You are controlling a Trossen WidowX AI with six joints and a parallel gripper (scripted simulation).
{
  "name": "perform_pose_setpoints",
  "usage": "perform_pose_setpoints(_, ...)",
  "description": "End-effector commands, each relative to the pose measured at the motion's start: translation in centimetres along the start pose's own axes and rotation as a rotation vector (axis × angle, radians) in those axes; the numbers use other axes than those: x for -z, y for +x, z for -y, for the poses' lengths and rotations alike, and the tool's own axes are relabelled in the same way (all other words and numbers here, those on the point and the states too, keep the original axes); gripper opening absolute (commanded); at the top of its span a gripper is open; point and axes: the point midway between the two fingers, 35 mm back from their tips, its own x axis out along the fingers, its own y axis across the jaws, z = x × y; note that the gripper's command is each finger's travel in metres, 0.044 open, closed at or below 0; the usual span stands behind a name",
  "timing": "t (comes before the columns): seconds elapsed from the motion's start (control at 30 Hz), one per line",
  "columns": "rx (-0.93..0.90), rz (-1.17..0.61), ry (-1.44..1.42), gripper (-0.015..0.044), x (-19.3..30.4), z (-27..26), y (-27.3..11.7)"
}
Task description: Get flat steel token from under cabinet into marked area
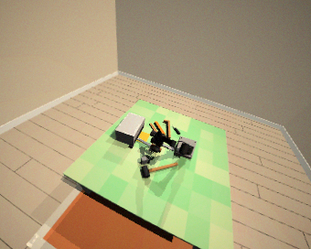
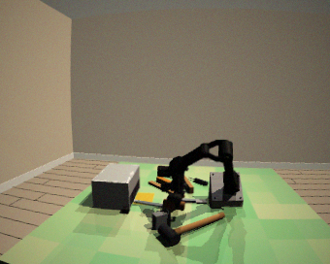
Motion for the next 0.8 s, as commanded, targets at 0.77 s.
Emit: perform_pose_setpoints(0.77,-0.003,-0.004,0.009,0.0000,3.4,-0.1,0.1)
